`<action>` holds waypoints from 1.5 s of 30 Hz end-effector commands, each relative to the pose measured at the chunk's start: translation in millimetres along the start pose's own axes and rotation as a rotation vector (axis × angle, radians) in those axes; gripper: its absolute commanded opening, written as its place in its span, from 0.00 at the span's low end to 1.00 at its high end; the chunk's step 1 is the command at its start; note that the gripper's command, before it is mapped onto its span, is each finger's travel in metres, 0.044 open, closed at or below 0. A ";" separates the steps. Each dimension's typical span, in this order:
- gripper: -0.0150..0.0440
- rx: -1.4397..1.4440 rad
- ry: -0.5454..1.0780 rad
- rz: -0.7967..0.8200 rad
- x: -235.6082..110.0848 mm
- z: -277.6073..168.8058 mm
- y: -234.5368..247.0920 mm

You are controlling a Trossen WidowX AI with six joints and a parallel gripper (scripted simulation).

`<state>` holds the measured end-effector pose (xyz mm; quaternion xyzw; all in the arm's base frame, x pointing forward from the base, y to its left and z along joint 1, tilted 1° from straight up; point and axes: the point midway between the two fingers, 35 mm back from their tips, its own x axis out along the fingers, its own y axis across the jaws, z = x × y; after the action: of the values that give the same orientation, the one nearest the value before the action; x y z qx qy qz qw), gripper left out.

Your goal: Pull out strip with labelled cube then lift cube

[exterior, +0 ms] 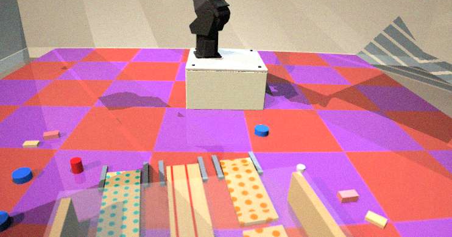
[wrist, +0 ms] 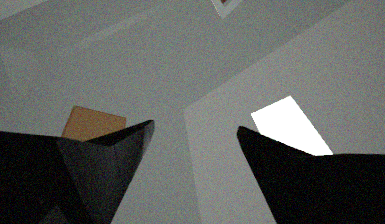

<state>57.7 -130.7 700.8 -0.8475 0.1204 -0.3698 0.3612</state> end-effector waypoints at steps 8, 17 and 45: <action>0.93 -0.658 0.023 -0.098 -7.8 72.0 -38.1; 0.93 -1.543 0.002 -0.244 -8.1 196.8 -38.0; 0.93 -3.236 -0.435 -1.808 -106.6 464.2 305.4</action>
<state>343.8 -39.7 268.2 0.2292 0.0824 -0.1301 0.9611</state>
